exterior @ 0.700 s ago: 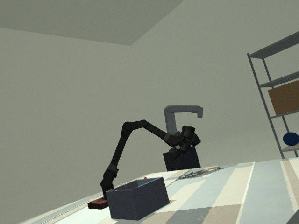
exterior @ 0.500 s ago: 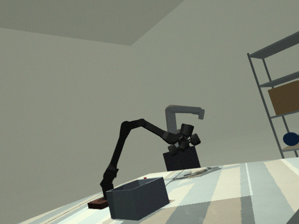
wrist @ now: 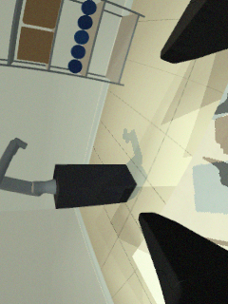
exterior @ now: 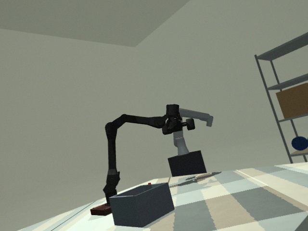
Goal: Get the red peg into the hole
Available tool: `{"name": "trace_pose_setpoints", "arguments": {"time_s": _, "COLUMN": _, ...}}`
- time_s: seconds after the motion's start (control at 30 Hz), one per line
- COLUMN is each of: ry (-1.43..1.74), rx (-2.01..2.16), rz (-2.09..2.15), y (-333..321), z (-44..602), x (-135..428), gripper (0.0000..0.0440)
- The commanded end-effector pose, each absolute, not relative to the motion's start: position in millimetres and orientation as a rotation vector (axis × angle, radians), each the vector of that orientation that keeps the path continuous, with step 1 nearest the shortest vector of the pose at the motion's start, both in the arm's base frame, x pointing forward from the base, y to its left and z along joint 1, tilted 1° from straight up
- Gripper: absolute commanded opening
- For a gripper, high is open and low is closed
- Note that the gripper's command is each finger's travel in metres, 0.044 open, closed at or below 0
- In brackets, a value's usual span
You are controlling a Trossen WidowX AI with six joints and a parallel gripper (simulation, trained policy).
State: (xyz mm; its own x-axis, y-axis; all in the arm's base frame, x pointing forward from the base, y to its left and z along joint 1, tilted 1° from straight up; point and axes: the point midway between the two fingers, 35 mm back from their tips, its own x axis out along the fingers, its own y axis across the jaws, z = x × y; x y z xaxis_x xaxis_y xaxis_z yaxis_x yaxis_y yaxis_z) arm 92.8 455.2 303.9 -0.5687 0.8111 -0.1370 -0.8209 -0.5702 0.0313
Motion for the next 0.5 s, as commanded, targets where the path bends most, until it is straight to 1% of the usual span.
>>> {"name": "trace_pose_setpoints", "arguments": {"time_s": 0.0, "ry": 0.111, "rx": -0.1, "rz": 2.106, "y": 439, "z": 339, "x": 90, "gripper": 0.044}}
{"name": "trace_pose_setpoints", "arguments": {"time_s": 0.23, "ry": 0.081, "rx": -0.056, "rz": 1.959, "y": 407, "z": 387, "x": 92, "gripper": 0.044}}
{"name": "trace_pose_setpoints", "arguments": {"time_s": 0.47, "ry": 0.099, "rx": -0.001, "rz": 1.773, "y": 371, "z": 414, "x": 107, "gripper": 0.044}}
